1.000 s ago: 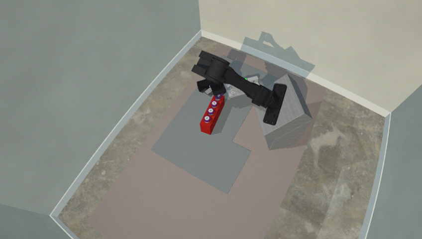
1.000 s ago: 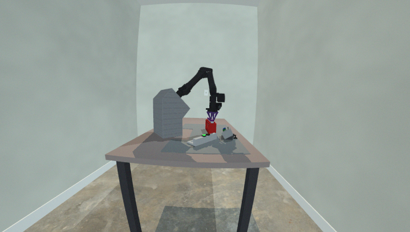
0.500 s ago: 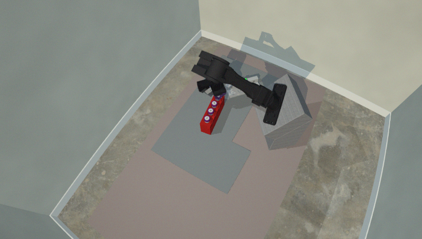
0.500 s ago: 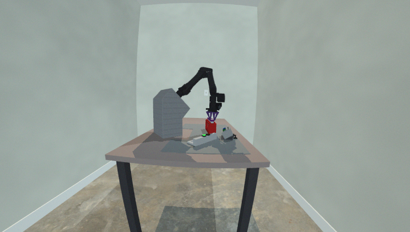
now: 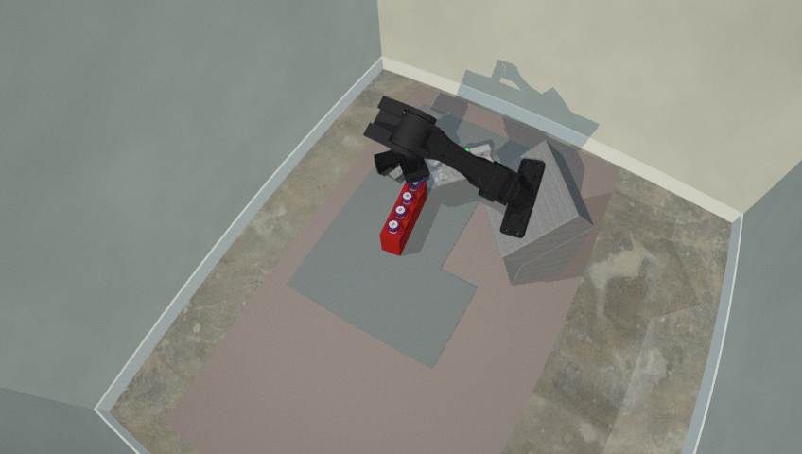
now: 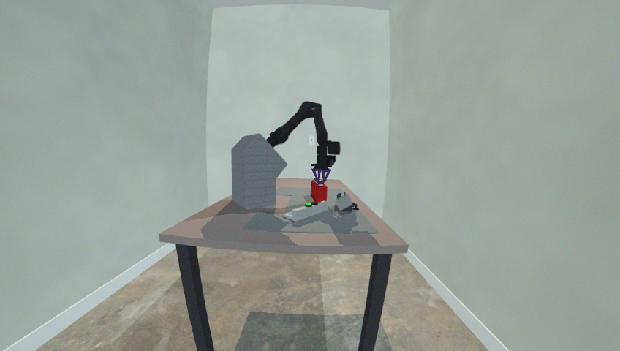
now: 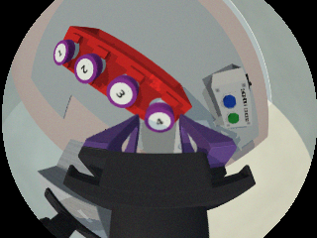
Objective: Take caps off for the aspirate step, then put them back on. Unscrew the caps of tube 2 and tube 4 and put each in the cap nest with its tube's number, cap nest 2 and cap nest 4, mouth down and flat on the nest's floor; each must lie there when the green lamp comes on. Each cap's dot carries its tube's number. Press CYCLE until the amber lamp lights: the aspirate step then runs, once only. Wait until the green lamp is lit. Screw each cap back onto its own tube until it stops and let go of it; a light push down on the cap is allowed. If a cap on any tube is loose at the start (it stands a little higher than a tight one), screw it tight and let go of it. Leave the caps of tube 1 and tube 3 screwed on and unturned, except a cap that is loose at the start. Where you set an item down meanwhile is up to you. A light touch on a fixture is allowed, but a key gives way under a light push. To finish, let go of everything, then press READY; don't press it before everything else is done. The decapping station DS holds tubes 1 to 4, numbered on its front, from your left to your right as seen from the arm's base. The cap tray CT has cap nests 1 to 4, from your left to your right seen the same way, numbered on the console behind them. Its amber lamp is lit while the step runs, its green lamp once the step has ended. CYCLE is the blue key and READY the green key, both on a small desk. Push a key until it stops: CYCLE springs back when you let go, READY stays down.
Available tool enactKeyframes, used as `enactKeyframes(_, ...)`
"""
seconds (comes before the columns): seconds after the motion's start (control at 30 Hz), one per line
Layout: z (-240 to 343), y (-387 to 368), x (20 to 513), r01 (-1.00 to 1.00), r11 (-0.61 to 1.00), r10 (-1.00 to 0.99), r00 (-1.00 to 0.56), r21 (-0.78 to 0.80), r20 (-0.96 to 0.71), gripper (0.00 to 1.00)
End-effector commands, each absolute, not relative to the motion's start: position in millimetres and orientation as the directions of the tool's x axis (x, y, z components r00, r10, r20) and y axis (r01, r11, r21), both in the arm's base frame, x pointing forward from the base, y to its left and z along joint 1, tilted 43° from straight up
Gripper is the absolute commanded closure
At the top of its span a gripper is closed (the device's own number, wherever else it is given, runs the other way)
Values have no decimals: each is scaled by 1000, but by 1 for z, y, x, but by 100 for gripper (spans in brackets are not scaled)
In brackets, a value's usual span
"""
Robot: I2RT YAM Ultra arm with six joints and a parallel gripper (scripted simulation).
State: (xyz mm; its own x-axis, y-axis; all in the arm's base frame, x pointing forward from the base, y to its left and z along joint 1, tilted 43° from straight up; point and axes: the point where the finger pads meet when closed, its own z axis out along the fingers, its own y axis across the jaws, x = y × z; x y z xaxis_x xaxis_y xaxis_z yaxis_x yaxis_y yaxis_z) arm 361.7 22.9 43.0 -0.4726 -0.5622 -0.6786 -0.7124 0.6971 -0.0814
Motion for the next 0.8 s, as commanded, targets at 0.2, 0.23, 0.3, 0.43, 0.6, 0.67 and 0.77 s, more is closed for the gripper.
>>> enactKeyframes(0.2, 42, 23, 365, -509, 848, -293, -682, 147, -670, 51)
enactKeyframes(0.23, 42, 23, 365, -482, 859, -259, -702, 174, -664, 51)
enactKeyframes(0.3, 42, 23, 365, -482, 859, -259, -702, 174, -664, 51)
enactKeyframes(0.43, 40, 24, 366, -424, 877, -190, -738, 226, -648, 51)
enactKeyframes(0.6, 40, 24, 366, -424, 877, -190, -738, 226, -648, 51)
enactKeyframes(0.67, 40, 24, 366, -424, 877, -190, -738, 226, -648, 51)
enactKeyframes(0.77, 39, 24, 366, -424, 877, -190, -738, 226, -648, 51)
